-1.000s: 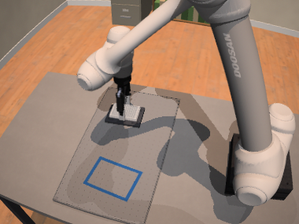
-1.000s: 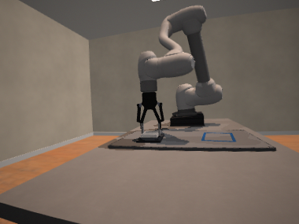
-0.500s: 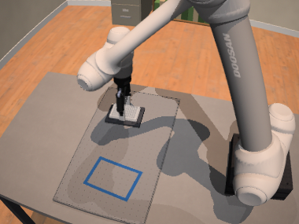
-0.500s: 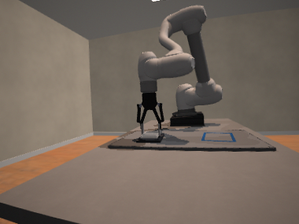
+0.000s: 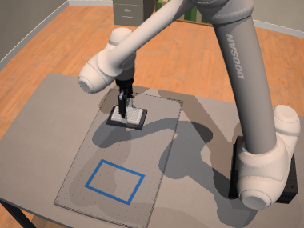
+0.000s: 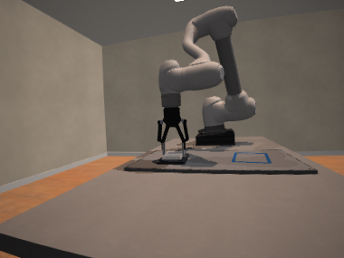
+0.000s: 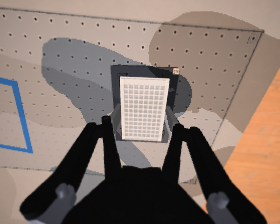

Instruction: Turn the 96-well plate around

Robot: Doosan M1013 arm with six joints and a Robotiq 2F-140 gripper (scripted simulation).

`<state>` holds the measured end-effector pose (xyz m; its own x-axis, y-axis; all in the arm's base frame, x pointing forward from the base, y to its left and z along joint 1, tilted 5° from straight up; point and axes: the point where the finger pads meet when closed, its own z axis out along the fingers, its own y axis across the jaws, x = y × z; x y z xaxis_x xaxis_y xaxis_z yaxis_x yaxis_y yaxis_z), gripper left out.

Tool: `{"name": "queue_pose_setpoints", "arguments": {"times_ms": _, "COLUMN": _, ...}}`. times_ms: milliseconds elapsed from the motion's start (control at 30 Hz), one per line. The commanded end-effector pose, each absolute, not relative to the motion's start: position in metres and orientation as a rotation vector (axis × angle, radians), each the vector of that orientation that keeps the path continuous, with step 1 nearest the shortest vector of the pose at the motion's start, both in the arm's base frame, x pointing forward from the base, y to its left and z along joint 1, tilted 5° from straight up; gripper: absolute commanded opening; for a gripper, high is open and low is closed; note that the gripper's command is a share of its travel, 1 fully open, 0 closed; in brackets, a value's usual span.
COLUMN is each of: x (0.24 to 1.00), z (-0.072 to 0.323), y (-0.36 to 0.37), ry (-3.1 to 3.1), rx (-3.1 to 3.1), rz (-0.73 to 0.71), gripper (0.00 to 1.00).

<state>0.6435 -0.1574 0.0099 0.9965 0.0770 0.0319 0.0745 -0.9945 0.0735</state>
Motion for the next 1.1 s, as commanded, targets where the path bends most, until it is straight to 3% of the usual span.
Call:
{"name": "queue_pose_setpoints", "arguments": {"times_ms": 0, "x": 0.6436, "z": 0.0099, "y": -0.1573, "ry": 0.117, "rx": 3.067, "rz": 0.054, "gripper": 0.00}}
{"name": "queue_pose_setpoints", "arguments": {"times_ms": 333, "x": 0.6436, "z": 0.0083, "y": -0.1575, "ry": 0.117, "rx": 3.067, "rz": 0.054, "gripper": 0.00}}
{"name": "queue_pose_setpoints", "arguments": {"times_ms": 367, "x": 0.6436, "z": 0.0079, "y": -0.1575, "ry": 0.117, "rx": 3.067, "rz": 0.054, "gripper": 1.00}}
{"name": "queue_pose_setpoints", "arguments": {"times_ms": 1067, "x": 0.6435, "z": 0.0106, "y": -0.1573, "ry": 0.117, "rx": 3.067, "rz": 0.054, "gripper": 1.00}}
